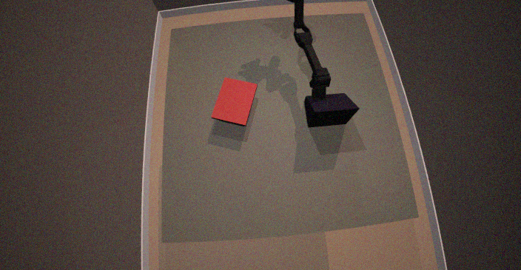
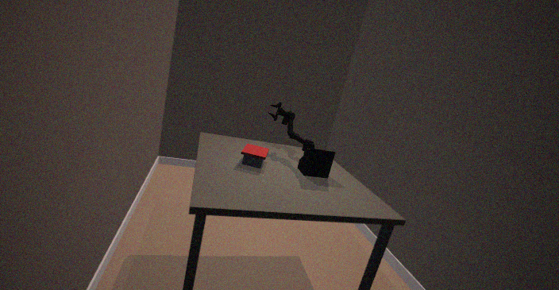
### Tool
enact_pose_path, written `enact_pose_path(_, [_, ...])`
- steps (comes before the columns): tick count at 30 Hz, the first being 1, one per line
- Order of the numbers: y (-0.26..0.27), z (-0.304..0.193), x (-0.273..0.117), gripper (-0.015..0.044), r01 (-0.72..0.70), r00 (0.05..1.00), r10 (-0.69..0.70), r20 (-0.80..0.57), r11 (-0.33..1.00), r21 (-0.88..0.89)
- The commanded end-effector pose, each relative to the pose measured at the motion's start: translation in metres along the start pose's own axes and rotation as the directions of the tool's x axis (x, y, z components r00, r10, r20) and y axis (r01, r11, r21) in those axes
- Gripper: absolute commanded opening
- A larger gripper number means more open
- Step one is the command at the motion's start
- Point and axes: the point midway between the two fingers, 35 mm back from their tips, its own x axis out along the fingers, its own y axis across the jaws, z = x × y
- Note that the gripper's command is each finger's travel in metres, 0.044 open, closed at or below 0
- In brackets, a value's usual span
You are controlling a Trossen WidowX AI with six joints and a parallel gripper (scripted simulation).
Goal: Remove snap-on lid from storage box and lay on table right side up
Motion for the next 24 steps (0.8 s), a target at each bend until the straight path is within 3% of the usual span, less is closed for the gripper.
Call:
enact_pose_path(1, [-0.002, 0.001, -0.001, 0.0374, 0.004, 1.0, -0.004, -0.001, 1.0, -0.007])
enact_pose_path(7, [-0.07, 0.044, -0.03, 0.0235, 0.118, 0.992, -0.126, -0.023, 0.965, -0.233])
enact_pose_path(12, [-0.096, 0.069, -0.043, 0.0235, 0.158, 0.985, -0.172, -0.012, 0.928, -0.337])
enact_pose_path(20, [-0.154, 0.158, -0.077, 0.0235, 0.259, 0.958, -0.281, 0.062, 0.752, -0.607])
enact_pose_path(24, [-0.161, 0.167, -0.083, 0.0235, 0.311, 0.933, -0.353, 0.073, 0.687, -0.656])
